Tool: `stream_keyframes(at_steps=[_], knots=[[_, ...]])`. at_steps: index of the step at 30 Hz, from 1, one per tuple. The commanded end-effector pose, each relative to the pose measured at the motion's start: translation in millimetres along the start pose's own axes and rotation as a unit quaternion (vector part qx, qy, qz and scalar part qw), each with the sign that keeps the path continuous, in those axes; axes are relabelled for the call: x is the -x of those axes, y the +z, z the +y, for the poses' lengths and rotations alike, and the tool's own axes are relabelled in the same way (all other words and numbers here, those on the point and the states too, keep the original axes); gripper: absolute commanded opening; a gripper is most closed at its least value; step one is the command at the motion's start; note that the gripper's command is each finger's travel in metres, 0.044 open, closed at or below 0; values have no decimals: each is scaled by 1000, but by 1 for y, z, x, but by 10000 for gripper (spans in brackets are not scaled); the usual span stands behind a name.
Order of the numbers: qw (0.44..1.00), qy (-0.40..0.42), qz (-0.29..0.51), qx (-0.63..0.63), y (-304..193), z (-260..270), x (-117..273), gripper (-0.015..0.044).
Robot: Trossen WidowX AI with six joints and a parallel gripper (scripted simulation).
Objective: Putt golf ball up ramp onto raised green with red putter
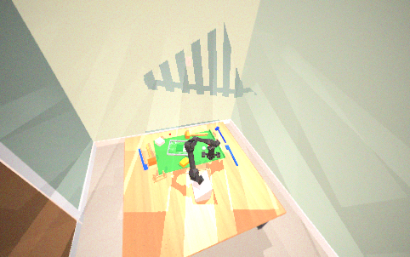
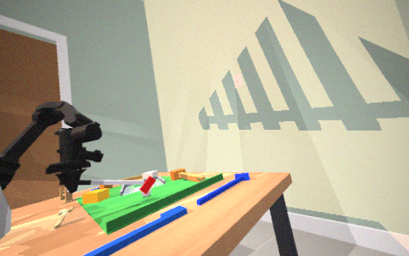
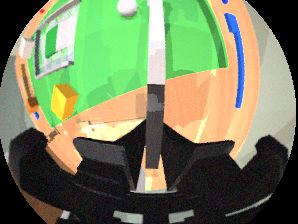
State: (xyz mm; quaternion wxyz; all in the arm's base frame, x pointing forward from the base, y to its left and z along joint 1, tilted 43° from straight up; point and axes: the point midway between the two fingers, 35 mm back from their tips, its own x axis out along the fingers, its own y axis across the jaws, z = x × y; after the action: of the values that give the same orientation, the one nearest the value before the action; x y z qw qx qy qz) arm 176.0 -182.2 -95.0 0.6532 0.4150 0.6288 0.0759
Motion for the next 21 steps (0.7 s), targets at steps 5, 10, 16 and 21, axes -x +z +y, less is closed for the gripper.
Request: stream_keyframes(at_steps=[5, 10, 16, 21], knots=[[1000, 4, -1, -2, 0, 1, -14, 0], [1000, 4, -1, -2, -1, 1, -22, 0], [1000, 1, 1, 0, -1, 1, -20, 0], [1000, 1, 1, 0, -1, 1, -20, 0]])
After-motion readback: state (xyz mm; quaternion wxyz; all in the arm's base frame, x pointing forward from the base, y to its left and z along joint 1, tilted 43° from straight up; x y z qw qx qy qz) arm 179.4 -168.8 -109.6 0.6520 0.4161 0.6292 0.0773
